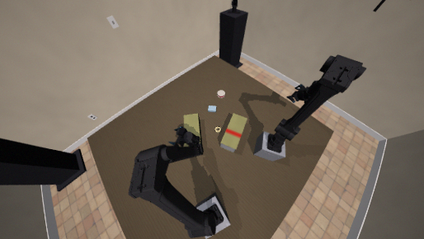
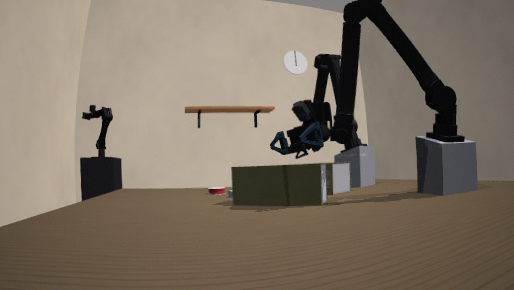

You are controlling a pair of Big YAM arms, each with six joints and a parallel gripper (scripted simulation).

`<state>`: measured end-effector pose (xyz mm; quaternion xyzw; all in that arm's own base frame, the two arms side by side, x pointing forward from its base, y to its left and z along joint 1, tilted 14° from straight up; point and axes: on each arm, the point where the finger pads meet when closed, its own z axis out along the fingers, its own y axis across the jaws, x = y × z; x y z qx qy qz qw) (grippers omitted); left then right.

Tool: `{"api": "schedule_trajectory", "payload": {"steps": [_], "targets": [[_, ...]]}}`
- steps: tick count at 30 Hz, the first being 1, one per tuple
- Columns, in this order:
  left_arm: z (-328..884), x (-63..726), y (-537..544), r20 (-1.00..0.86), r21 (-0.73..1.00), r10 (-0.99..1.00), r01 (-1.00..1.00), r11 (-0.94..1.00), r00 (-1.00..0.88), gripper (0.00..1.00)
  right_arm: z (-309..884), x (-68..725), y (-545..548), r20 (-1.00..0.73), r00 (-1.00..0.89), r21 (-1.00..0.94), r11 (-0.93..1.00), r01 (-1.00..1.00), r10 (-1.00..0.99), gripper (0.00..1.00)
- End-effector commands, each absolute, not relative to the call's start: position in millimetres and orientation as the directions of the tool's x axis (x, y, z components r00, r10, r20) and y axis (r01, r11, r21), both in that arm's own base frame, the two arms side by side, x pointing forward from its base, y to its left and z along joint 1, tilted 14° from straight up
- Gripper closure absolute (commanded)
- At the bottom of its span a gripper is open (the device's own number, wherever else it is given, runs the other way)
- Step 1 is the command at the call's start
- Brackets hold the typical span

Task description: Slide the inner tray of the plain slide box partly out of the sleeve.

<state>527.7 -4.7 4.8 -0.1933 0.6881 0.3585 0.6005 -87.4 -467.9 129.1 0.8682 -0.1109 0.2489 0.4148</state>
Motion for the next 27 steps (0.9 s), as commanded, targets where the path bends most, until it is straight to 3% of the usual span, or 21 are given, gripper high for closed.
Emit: {"api": "schedule_trajectory", "payload": {"steps": [1,18,19,27], "targets": [[8.2,529.1,-6.0,-0.967,0.254,0.162,-0.698,0.67,-0.196,0.0,133.1,-88.2,-469.4,0.521,0.853,0.672,-0.625,-0.397,0.018,0.0],[5.3,530.6,-5.2,-0.967,0.254,0.162,-0.699,0.668,-0.197,0.0,138.8,-90.7,-475.5,0.516,0.856,0.682,-0.617,-0.393,0.025,0.0],[5.3,530.6,-5.2,-0.967,0.254,0.162,-0.699,0.668,-0.197,1.0,138.8,-90.7,-475.5,0.516,0.856,0.682,-0.617,-0.393,0.025,0.0],[5.3,530.6,-5.2,-0.967,0.254,0.162,-0.699,0.668,-0.197,1.0,138.8,-90.7,-475.5,0.516,0.856,0.682,-0.617,-0.393,0.025,0.0]]}}
